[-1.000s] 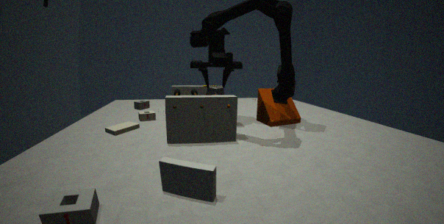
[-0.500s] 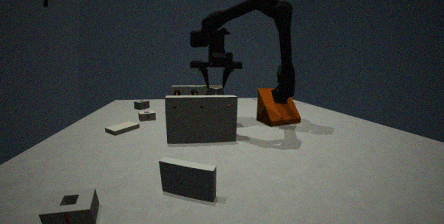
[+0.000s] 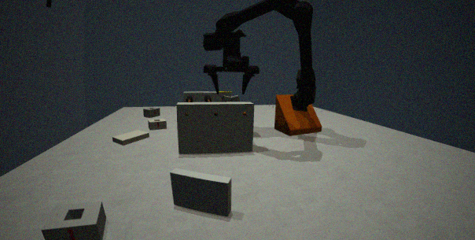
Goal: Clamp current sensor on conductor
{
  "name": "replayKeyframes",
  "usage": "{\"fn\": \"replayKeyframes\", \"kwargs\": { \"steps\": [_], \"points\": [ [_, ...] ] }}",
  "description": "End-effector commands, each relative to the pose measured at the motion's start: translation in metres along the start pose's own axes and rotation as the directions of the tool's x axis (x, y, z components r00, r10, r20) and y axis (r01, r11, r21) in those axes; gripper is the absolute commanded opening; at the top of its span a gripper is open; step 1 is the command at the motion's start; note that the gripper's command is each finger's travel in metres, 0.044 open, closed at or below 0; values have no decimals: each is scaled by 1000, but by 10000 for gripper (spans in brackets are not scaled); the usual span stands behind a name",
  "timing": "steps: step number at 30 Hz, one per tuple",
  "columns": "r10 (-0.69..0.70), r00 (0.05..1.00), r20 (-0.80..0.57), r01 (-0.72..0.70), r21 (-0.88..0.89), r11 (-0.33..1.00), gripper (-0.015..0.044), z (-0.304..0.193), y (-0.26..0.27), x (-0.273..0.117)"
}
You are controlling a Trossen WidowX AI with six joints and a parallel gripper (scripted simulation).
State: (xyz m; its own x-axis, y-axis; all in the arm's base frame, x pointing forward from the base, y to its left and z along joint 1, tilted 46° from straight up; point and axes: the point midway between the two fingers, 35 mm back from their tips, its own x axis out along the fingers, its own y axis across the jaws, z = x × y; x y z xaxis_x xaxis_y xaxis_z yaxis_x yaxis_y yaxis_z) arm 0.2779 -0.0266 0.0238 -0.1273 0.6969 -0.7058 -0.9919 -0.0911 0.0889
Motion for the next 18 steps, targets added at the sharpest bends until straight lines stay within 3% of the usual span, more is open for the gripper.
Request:
{"fn": "replayKeyframes", "kwargs": {
  "steps": [1,7,18],
  "points": [
    [0,1000,0,0,-1,1000,440,0,0,0],
    [-1,1000,7,1,7,1000,440,1,1,38],
    [-2,1000,8,2,7,1000,440,1,1,48]
  ]
}}
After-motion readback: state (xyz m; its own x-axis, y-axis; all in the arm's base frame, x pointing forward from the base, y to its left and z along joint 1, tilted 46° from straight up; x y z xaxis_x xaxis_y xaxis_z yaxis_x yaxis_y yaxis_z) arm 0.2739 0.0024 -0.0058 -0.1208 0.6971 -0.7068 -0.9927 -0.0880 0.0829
